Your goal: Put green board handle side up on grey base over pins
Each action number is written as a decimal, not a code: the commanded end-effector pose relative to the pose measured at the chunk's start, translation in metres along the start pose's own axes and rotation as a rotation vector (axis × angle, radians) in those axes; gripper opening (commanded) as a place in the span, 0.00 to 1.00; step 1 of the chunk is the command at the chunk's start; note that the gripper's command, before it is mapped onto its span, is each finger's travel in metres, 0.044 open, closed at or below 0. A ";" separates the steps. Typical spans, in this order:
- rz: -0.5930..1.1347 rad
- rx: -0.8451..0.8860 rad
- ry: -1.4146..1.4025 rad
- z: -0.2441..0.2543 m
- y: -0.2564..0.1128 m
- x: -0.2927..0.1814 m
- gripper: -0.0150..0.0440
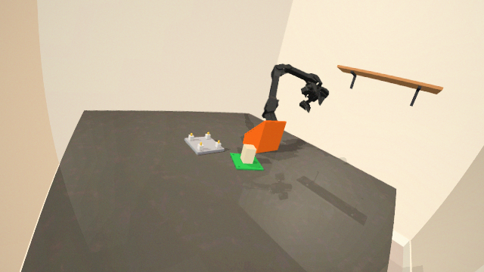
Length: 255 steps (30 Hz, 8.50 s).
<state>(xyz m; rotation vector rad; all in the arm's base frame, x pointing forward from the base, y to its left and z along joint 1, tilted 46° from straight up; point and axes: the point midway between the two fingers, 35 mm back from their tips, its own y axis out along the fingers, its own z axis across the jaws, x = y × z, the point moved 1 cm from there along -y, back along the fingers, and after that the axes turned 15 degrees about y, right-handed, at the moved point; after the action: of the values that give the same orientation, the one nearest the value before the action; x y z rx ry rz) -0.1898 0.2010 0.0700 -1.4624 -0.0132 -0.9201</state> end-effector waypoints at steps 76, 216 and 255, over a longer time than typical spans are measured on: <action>0.122 -0.897 0.005 0.020 0.377 0.305 1.00; 0.237 -0.851 -0.220 0.037 0.340 0.427 0.25; 0.304 -0.865 -0.388 -0.004 0.311 0.506 0.25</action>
<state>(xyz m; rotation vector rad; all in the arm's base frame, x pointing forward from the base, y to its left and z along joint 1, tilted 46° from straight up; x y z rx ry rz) 0.3117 -0.1104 0.0711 -2.3434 0.3676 -0.3709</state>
